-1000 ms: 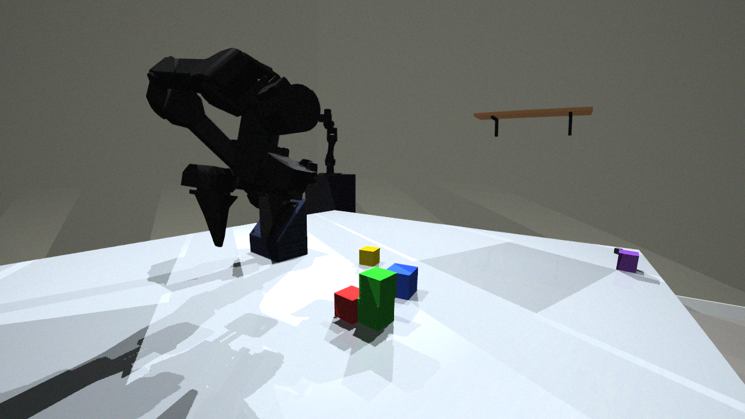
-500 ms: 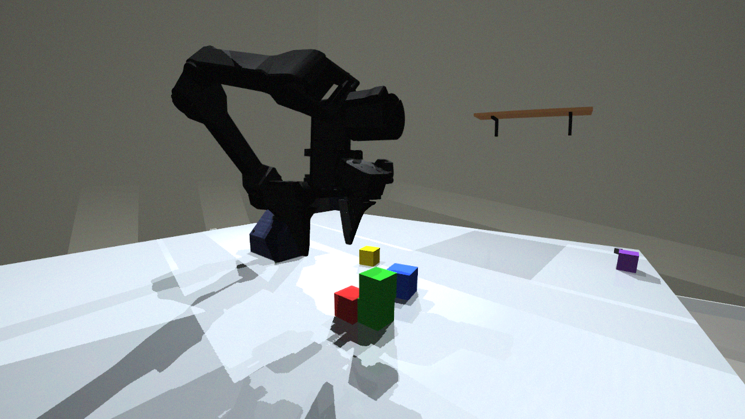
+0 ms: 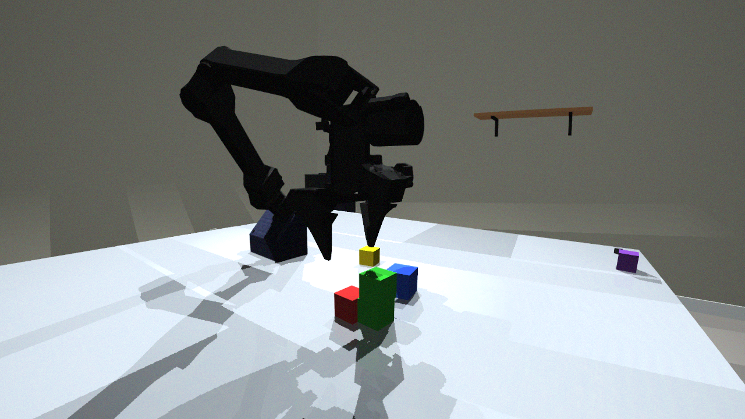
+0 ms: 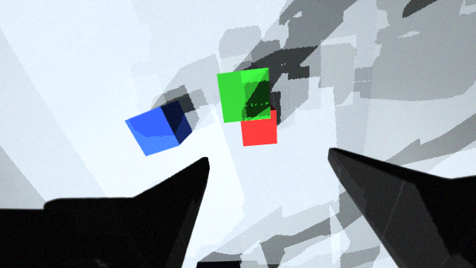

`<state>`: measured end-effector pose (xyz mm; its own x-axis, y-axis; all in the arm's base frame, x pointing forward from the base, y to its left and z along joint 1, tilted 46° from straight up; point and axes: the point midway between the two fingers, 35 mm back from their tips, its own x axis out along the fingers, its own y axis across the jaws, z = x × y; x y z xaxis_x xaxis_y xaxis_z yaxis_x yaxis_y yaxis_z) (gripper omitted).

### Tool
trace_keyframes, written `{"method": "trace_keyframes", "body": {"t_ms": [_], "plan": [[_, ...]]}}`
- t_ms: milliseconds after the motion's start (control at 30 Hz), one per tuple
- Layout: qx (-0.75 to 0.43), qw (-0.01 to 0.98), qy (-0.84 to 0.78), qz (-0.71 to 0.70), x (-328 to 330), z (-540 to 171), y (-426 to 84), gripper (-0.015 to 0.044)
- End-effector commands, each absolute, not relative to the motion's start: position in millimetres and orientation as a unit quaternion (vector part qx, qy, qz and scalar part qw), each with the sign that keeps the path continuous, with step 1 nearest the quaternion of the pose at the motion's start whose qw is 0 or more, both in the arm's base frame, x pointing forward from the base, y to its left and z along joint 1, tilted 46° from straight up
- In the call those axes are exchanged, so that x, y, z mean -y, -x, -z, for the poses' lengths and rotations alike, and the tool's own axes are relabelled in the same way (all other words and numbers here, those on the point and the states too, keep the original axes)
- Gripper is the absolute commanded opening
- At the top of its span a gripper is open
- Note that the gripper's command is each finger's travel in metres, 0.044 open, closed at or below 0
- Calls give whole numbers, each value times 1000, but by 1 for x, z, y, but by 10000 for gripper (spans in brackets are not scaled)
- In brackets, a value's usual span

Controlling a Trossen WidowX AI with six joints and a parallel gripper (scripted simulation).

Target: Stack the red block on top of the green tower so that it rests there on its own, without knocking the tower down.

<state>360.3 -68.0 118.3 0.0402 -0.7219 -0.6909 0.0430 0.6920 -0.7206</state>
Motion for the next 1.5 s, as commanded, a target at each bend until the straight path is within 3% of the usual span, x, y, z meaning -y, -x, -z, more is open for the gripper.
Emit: {"method": "trace_keyframes", "body": {"t_ms": [0, 1467], "plan": [[-635, 666, 270, 283, 79, -106, -360, 440], [-634, 666, 271, 285, 138, -51, -359, 440]]}}
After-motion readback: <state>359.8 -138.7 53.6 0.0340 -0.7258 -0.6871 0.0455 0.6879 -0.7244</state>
